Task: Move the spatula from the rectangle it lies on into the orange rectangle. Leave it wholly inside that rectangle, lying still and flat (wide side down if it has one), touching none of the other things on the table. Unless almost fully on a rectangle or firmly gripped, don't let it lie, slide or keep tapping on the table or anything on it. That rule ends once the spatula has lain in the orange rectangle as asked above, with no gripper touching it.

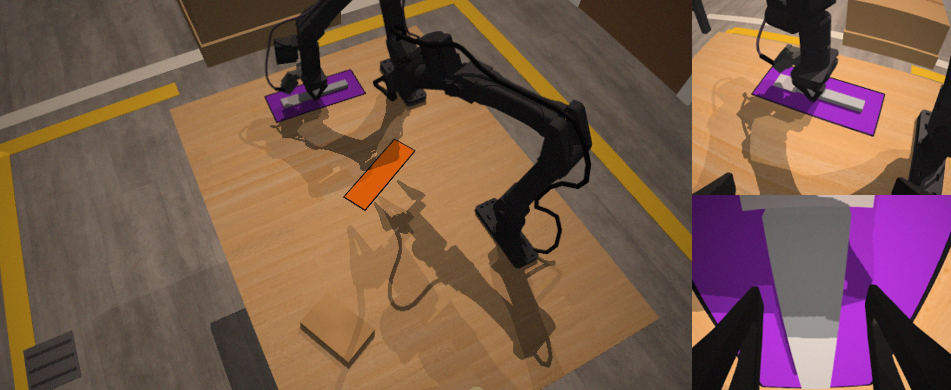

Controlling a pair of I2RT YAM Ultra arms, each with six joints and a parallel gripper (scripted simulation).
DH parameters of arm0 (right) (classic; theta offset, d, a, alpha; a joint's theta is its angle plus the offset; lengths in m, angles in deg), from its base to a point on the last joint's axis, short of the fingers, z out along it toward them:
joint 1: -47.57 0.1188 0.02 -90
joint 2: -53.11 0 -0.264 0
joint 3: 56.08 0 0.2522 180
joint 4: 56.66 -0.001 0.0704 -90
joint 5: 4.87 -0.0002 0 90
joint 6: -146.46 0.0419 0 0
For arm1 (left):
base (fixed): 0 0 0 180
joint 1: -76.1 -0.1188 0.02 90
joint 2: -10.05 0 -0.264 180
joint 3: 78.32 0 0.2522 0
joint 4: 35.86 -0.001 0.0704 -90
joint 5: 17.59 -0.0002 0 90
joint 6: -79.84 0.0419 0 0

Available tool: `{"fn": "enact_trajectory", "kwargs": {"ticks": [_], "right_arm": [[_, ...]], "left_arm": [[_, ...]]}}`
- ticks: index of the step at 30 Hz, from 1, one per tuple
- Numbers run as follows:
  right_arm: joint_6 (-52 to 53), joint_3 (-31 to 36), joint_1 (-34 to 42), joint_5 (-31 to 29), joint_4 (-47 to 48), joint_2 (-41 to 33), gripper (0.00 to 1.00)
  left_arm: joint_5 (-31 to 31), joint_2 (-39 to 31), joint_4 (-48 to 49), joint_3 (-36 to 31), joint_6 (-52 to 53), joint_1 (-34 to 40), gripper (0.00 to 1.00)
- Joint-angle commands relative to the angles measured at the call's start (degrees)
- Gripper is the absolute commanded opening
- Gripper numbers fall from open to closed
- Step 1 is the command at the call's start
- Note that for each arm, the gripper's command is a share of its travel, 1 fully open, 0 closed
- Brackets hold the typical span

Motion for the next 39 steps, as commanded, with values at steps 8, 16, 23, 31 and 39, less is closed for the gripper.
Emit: {"fn": "enact_trajectory", "kwargs": {"ticks": [8,16,23,31,39], "right_arm": [[-0.10,0.11,0.04,-0.07,0.45,-0.68,0.44],[-0.10,0.11,0.04,-0.07,0.45,-0.68,0.35],[-0.10,0.11,0.04,-0.07,0.45,-0.68,0.12],[-0.09,-4.01,0.04,-0.07,-6.99,-4.57,0.19],[-0.10,-10.33,0.04,-0.07,-16.17,-7.47,0.19]], "left_arm": [[0.68,-1.01,-0.44,0.33,-0.09,0.05,1.00],[0.68,-1.01,-0.44,0.33,-0.09,0.05,1.00],[0.68,-1.01,-0.44,0.33,-0.09,0.05,1.00],[0.68,-1.01,-0.44,0.33,-0.09,0.05,1.00],[0.68,-1.01,-0.44,0.33,-0.09,0.05,1.00]]}}
